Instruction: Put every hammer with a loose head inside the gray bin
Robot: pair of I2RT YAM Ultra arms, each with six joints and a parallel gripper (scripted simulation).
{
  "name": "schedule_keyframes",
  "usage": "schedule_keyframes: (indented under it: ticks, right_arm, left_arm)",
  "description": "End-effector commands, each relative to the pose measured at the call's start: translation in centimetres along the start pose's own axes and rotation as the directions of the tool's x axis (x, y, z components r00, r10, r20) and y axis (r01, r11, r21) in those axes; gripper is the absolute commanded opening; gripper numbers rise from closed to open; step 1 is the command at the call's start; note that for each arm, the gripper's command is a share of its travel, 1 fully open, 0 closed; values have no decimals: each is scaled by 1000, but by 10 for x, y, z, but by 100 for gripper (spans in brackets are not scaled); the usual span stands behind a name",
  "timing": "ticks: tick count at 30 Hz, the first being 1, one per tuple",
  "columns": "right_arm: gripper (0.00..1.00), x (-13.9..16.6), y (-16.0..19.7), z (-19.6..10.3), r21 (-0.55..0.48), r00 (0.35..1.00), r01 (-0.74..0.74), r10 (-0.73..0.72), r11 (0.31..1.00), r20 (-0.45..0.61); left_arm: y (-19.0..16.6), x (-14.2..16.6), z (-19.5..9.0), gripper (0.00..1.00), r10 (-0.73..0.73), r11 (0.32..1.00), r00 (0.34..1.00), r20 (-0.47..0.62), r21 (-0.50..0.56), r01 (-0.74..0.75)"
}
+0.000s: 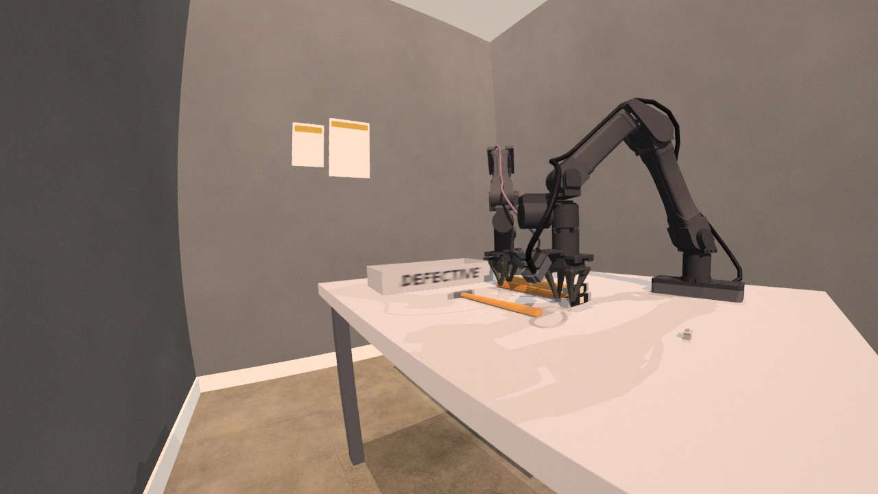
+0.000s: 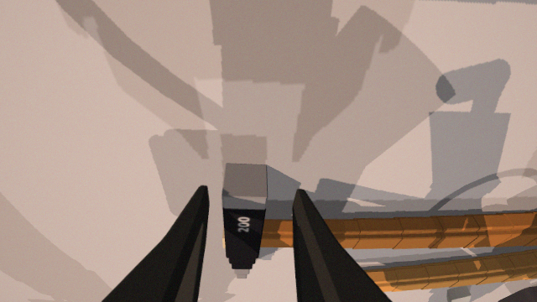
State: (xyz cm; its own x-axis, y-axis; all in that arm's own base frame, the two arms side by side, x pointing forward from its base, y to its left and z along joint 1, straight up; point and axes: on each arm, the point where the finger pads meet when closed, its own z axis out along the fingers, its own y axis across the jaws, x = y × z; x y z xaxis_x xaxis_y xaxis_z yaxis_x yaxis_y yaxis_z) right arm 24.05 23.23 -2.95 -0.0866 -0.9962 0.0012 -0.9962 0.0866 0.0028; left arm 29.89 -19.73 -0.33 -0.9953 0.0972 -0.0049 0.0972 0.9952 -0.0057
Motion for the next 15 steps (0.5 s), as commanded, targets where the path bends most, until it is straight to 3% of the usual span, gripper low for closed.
schedule_keyframes:
  ticks: [1,15]
  right_arm:
    - [23,-1,-2,-1,9,1000,-2,2,1000,8]
    - [23,-1,-2,-1,9,1000,-2,2,1000,8]
  left_arm:
    - [1,0,0,34,0,1000,1000,4,-1,0]
    - [1,0,3,19,0,1000,1000,-4,-6,0]
